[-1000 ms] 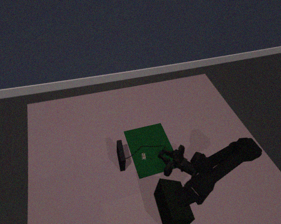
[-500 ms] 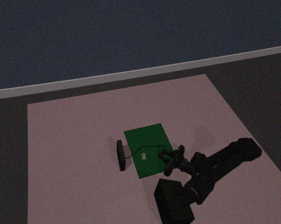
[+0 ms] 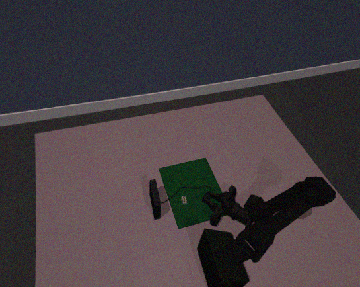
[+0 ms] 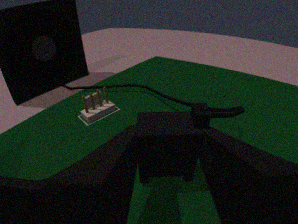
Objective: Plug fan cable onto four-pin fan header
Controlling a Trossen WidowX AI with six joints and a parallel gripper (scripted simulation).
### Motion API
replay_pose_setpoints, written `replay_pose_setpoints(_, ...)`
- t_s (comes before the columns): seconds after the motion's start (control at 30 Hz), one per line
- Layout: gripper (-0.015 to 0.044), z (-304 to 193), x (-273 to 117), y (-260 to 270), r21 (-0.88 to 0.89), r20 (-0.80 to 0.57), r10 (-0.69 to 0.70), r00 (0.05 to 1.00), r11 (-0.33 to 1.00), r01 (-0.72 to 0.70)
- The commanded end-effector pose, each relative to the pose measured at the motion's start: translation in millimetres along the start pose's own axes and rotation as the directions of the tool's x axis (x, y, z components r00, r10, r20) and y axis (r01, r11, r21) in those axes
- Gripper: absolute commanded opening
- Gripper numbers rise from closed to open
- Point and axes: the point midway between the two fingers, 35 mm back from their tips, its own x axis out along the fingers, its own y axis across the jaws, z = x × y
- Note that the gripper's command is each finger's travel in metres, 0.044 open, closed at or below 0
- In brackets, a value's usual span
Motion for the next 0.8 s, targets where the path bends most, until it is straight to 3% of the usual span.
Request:
replay_pose_setpoints(0.0, 0.0000, 0.2, -0.1, -0.1, 0.001, 0.000, 0.000, 1.000, 1.000, 0.000)
replay_pose_setpoints(0.27, 0.0205, 0.0, 0.0, 0.0, 0.000, 0.000, 0.000, 1.000, 1.000, 0.000)
replay_pose_setpoints(0.77, 0.0205, 0.0, 0.0, 0.0, 0.000, 0.000, 0.000, 1.000, 1.000, 0.000)
